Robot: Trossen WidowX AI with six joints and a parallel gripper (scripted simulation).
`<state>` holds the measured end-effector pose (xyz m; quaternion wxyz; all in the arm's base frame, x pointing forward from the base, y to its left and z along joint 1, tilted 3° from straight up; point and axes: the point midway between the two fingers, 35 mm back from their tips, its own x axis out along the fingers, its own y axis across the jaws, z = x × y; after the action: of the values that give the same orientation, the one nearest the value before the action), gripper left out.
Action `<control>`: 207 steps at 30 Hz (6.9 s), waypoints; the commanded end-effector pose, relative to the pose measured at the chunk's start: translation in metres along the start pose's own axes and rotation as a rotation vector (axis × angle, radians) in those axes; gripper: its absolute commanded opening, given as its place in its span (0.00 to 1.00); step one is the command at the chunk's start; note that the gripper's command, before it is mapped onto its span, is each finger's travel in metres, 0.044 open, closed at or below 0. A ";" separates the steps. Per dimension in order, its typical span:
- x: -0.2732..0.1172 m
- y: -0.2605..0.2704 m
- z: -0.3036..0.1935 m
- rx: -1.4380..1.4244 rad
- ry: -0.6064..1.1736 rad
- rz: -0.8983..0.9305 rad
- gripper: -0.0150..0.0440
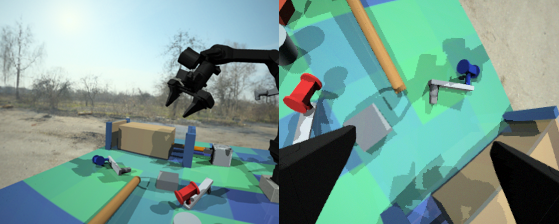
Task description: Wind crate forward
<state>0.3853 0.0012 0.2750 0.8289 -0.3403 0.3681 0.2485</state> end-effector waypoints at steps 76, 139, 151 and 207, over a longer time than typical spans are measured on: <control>0.175 0.197 -0.083 0.034 0.486 0.334 0.78; 0.050 0.093 -0.101 -0.113 0.509 0.397 0.25; 0.025 0.066 -0.149 -0.201 0.477 0.429 0.25; -0.102 0.055 -0.300 -0.477 0.244 0.558 0.25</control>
<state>0.1545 -0.2036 0.1807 0.5767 -0.4332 0.4769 0.5023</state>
